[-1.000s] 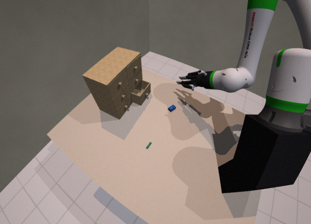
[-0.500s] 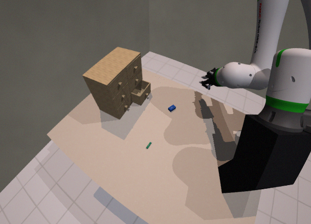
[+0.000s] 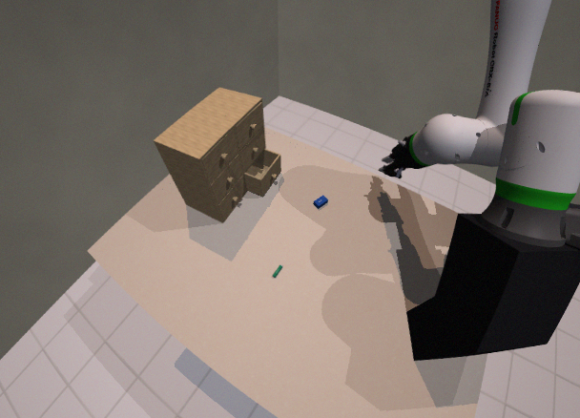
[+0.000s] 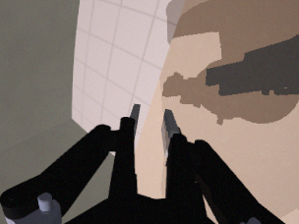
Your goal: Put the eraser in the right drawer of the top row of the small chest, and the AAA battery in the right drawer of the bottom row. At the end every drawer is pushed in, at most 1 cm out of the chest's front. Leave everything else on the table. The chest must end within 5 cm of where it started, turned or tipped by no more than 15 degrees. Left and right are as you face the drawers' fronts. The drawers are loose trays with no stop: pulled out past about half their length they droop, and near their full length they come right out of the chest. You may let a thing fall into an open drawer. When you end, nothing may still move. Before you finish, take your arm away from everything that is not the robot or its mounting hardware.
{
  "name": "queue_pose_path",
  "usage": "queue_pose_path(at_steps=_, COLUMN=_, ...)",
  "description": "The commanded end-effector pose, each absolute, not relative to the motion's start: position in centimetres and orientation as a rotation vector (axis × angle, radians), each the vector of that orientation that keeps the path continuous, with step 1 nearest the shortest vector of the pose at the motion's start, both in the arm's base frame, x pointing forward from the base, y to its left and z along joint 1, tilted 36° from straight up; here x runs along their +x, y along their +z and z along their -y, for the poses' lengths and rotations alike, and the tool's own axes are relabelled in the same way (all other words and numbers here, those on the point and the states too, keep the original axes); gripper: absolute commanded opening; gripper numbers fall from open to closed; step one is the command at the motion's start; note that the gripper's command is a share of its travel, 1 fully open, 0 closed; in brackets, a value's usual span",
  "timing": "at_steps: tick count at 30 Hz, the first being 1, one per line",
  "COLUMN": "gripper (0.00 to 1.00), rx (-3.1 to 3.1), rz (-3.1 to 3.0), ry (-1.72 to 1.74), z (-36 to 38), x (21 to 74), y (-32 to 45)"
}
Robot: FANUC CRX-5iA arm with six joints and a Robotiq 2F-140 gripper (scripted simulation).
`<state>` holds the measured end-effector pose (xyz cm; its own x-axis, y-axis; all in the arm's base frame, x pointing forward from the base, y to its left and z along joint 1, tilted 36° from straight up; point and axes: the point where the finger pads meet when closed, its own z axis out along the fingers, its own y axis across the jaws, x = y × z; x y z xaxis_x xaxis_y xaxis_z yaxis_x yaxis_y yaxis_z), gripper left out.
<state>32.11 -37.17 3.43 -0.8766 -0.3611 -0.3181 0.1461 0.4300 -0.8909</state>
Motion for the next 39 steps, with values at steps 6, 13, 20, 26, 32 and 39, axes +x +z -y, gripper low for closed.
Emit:
queue_pose_path(at_steps=6, gripper=0.2, rx=0.011, rz=-2.465, ry=-1.489, z=32.3, x=29.4, y=4.0)
queue_pose_path(at_steps=13, gripper=0.2, rx=-0.019, rz=-2.489, ry=-1.417, z=30.5, x=29.8, y=3.5)
queue_pose_path(at_steps=20, gripper=0.2, rx=-0.053, rz=-2.546, ry=-1.279, z=26.9, x=31.4, y=3.1)
queue_pose_path(at_steps=26, gripper=0.2, rx=-0.063, rz=-2.575, ry=-1.205, z=25.1, x=32.5, y=3.1)
queue_pose_path(at_steps=32, gripper=0.2, rx=-0.08, rz=-2.611, ry=-1.09, z=21.9, x=34.8, y=3.8)
queue_pose_path(at_steps=39, gripper=0.2, rx=-0.083, rz=-2.671, ry=-0.916, z=17.3, x=38.9, y=6.0)
